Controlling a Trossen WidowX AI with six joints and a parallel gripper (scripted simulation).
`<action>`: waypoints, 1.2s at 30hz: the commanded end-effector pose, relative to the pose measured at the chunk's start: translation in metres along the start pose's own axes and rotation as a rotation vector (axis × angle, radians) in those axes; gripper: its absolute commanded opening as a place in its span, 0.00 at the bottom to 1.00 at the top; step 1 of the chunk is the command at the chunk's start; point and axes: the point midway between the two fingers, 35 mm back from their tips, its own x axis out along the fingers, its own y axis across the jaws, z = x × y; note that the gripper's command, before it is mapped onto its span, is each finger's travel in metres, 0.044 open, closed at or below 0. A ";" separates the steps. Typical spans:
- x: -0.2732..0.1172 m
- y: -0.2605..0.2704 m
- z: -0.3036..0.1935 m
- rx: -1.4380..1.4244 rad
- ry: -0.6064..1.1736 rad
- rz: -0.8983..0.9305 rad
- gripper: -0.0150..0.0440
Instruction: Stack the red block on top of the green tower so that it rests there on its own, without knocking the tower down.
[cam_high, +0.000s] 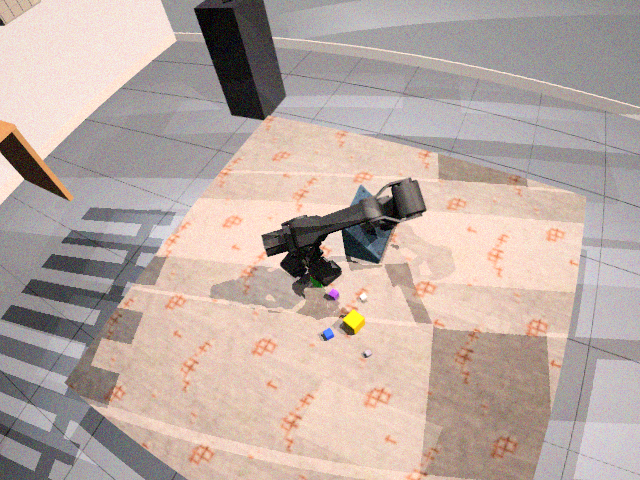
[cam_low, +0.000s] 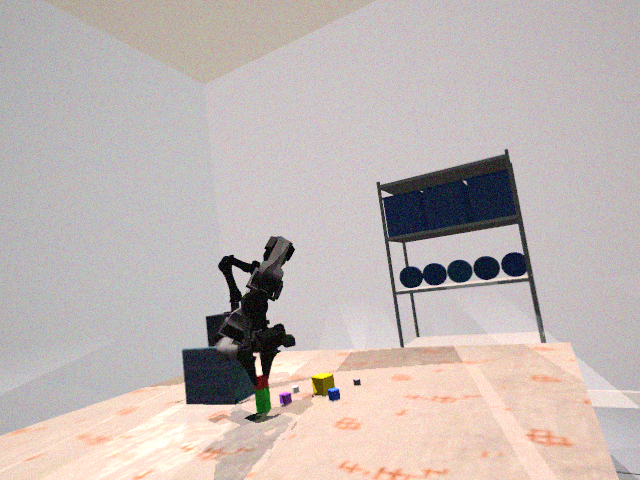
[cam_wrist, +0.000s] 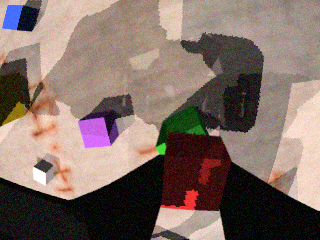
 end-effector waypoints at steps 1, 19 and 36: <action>0.001 0.000 0.000 0.008 0.001 0.005 0.25; 0.003 0.000 0.000 0.008 0.001 0.005 0.25; 0.001 0.000 0.000 0.003 0.002 0.002 0.79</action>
